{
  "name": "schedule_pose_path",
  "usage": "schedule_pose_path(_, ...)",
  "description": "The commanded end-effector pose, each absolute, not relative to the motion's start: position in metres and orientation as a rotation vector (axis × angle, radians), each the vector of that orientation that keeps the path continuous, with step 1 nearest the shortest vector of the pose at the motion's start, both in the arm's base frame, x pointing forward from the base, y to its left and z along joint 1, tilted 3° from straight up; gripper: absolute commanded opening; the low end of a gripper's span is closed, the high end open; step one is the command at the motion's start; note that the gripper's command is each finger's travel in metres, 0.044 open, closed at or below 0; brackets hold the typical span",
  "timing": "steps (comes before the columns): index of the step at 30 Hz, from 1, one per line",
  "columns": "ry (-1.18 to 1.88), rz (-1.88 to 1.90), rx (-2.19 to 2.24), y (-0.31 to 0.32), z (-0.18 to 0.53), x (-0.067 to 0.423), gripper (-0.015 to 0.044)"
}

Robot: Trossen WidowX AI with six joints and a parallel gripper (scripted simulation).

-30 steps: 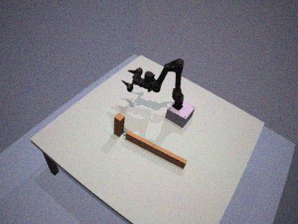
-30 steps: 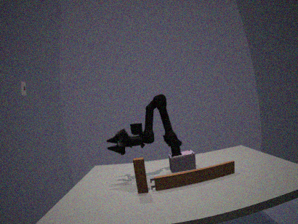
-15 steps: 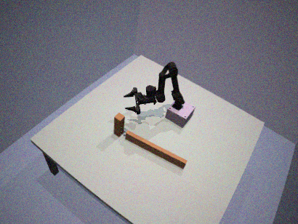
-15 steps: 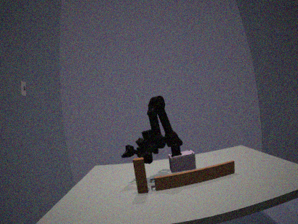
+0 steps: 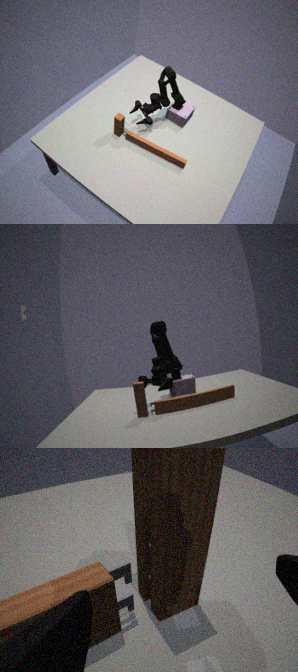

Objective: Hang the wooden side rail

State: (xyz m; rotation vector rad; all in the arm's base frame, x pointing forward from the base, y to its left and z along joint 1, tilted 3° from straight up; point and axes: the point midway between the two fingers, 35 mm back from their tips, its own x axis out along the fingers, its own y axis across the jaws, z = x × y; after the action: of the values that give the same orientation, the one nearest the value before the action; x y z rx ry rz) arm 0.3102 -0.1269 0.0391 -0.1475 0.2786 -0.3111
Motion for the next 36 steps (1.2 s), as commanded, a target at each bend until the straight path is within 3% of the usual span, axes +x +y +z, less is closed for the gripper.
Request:
schedule_pose_path(1, 0.287, -0.300, -0.140, -0.124, 0.036, 0.310, 0.0440)
schedule_pose_path(16, 0.303, -0.315, -0.118, -0.125, 0.033, 0.314, 0.0440)
schedule_pose_path(26, 0.502, -0.593, 0.090, -0.113, 0.027, 0.356, 0.0440)
schedule_pose_path(36, 0.533, -0.828, 0.097, -0.085, 0.070, 0.359, 0.0440)
